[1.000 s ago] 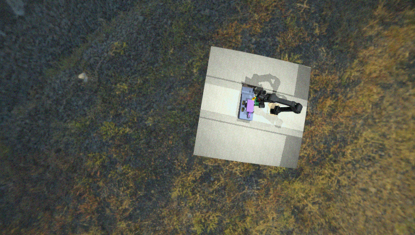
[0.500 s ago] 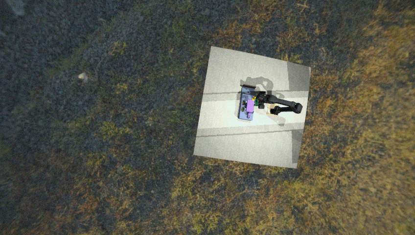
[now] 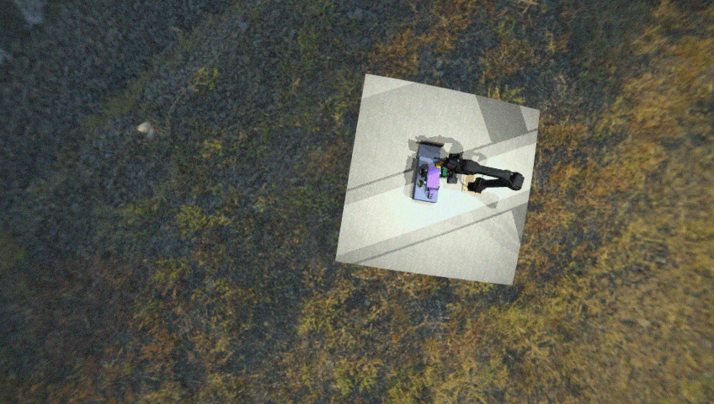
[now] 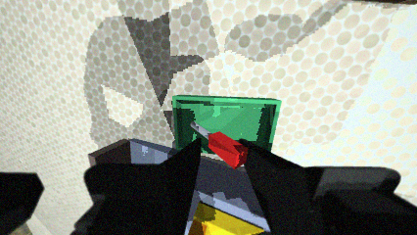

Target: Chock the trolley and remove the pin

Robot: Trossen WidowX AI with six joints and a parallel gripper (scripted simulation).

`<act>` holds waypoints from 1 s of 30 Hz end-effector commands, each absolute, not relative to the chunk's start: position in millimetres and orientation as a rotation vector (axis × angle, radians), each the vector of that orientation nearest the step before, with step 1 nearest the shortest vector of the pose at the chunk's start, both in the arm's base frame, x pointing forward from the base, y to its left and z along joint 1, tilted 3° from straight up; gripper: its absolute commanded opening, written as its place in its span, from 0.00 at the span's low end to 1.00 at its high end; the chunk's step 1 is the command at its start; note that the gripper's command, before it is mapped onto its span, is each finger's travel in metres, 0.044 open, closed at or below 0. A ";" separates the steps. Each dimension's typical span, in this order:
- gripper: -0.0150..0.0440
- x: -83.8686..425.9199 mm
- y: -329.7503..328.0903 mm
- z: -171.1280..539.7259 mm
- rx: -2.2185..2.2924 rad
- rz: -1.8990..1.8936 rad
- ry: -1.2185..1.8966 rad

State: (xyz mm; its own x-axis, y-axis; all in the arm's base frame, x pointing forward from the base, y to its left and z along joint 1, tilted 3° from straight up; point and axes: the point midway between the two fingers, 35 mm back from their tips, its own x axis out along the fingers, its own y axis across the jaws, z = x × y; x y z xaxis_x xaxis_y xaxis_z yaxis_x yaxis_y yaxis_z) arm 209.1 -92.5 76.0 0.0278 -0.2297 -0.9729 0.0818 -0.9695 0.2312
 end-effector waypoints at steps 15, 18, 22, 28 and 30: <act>0.58 207.0 -85.8 68.3 2.073 -2.046 -0.161; 0.58 206.7 -84.9 67.2 2.073 -2.046 -0.161; 0.58 206.1 -84.0 65.8 2.073 -2.046 -0.161; 0.58 205.0 -83.1 63.8 2.073 -2.046 -0.161; 0.58 204.5 -83.0 63.2 2.073 -2.046 -0.161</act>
State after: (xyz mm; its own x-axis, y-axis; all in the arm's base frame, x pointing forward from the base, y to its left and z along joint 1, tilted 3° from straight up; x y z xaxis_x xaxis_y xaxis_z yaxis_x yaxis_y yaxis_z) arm 206.8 -82.8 65.3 0.0275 -0.2288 -0.9731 0.0823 -0.9696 0.2303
